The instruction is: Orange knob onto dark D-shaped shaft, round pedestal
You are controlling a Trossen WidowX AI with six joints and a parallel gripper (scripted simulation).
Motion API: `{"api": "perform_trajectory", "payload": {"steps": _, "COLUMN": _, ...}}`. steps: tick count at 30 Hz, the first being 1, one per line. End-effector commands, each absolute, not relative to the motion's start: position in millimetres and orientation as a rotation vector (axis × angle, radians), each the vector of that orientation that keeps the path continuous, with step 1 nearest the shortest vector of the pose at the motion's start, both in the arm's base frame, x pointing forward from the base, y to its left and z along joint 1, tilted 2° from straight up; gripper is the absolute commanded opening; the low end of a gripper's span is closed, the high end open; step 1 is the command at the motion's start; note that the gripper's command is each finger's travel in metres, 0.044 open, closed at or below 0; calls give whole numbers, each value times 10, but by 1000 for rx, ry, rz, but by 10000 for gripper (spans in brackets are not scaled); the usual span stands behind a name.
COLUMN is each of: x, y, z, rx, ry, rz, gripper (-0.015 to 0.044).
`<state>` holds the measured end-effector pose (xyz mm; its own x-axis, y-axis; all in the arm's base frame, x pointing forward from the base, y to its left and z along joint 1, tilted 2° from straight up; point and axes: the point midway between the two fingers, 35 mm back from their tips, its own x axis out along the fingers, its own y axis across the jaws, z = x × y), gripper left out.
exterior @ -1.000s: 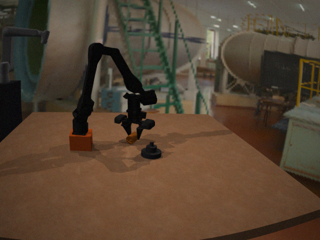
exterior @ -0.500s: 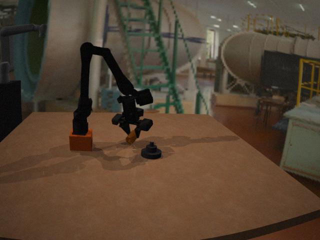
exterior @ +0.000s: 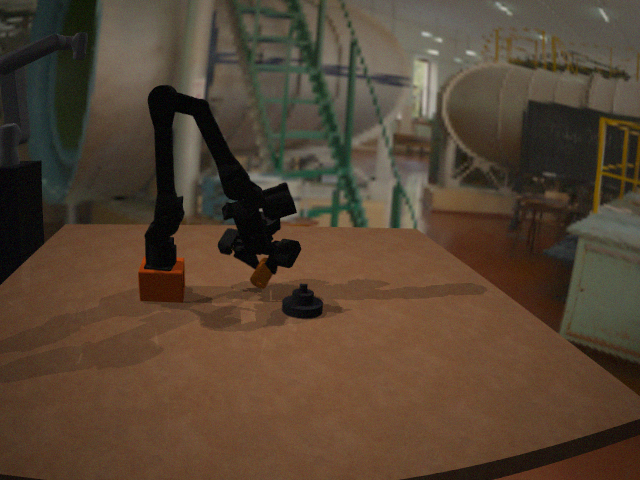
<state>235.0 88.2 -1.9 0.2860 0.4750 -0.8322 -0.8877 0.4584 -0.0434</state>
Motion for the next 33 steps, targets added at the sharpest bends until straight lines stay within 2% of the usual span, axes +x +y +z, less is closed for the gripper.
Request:
{"api": "perform_trajectory", "payload": {"steps": 1, "x": 2327, "y": 850, "z": -8, "rx": -551, "ry": 807, "rz": 991, "gripper": 179}}
{"api": "perform_trajectory", "payload": {"steps": 33, "x": 2153, "y": 532, "z": -75, "rx": -254, "ry": 322, "rz": 1076, "gripper": 179}}
